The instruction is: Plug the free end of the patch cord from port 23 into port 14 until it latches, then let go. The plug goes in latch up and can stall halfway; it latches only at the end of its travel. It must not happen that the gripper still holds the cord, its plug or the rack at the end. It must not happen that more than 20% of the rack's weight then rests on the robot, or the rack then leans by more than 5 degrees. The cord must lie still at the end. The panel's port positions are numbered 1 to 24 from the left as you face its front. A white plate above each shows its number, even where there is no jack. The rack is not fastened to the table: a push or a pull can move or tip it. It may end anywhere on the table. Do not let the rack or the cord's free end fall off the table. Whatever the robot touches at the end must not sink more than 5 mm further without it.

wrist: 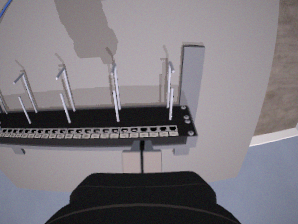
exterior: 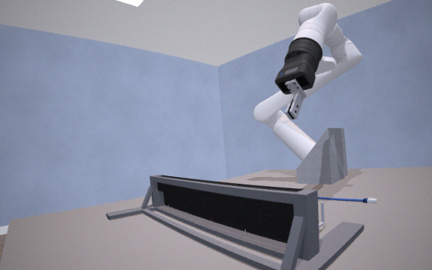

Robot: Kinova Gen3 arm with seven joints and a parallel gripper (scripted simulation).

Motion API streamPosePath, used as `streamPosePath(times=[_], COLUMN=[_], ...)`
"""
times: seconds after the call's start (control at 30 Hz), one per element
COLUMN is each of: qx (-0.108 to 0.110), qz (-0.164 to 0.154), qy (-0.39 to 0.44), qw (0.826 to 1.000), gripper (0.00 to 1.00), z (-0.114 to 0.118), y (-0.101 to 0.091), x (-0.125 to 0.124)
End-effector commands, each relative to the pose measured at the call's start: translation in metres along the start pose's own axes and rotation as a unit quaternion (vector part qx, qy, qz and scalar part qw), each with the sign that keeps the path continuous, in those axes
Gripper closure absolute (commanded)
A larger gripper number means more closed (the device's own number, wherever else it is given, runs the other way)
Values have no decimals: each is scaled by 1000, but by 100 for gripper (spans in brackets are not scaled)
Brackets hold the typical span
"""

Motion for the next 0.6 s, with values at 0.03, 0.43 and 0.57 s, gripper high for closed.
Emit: streamPosePath(times=[0.03,0.43,0.57], qx=[4,4,4], qz=[-3,-6,-6], qy=[1,-3,-7], qw=[1000,1000,1000], gripper=[100,100,100], z=[2,-1,-8], y=[-23,-26,-26], x=[1,1,1])
Point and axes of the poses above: the point where the finger pads meet when closed, its own y axis out along the fingers, its own z axis across the jaws, x = y × z, the point moved 6 cm from there along -y, back along the fingers, and after that the axes turned 6 degrees about -y, right-handed, at the moved point
